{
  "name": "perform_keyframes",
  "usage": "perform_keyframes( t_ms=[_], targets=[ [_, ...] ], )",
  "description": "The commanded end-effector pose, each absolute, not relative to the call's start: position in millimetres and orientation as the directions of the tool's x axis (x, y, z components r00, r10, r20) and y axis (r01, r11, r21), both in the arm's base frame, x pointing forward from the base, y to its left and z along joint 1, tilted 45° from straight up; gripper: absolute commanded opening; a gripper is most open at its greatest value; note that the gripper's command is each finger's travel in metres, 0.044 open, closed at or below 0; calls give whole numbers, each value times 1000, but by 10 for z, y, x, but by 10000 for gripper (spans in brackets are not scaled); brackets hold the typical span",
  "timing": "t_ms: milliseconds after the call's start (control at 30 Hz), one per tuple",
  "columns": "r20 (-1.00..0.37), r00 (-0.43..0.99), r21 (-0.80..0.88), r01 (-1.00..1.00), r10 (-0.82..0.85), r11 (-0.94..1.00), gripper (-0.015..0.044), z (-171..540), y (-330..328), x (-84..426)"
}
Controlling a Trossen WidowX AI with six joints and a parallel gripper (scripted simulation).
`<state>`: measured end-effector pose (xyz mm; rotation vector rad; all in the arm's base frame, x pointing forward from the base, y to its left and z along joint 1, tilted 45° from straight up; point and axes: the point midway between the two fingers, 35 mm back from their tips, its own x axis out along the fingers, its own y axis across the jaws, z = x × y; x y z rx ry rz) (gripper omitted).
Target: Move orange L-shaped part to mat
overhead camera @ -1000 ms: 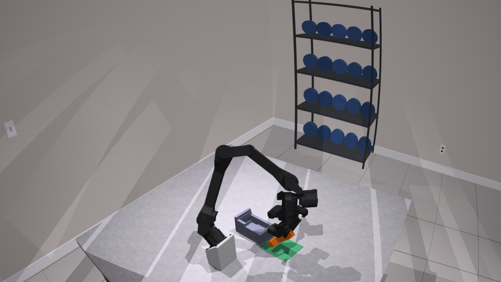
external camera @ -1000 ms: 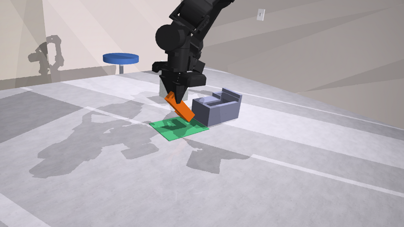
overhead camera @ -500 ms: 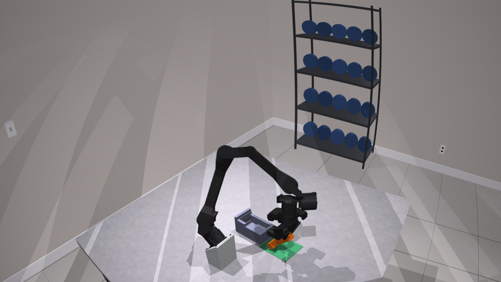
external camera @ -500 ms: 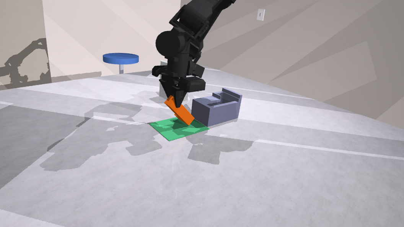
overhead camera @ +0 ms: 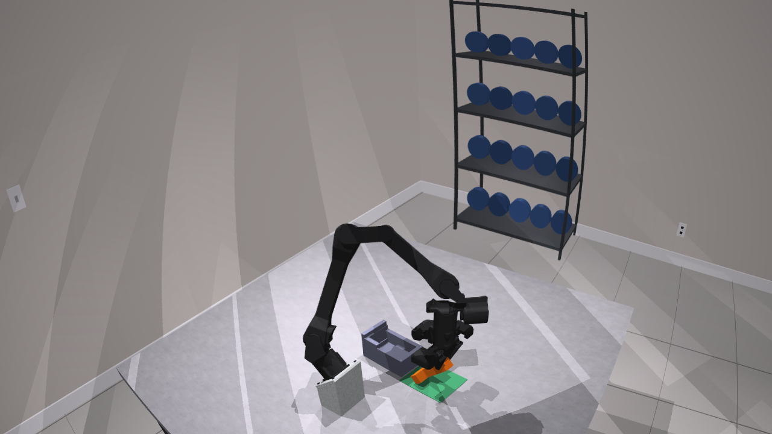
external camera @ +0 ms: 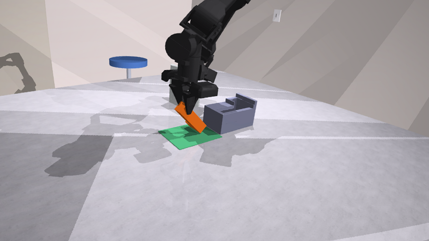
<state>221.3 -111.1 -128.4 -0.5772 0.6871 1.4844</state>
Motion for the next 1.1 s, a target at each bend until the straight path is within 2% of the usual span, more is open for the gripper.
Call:
perform_keyframes(
  t_ms=[0,267,433,567,1067],
  targets=[
    [-722,-34,66,-998,691,19,53,-1284,-1111,2213],
    [-722,-34,66,-998,691,20,263,-1267,-1132,2217],
    [-722,-35,69,-997,691,23,394,-927,-1483,2251],
    [-721,-35,72,-997,692,24,400,-662,-1707,2233],
    [-729,-17,61,-997,684,40,400,-692,-1704,2247]
  ],
)
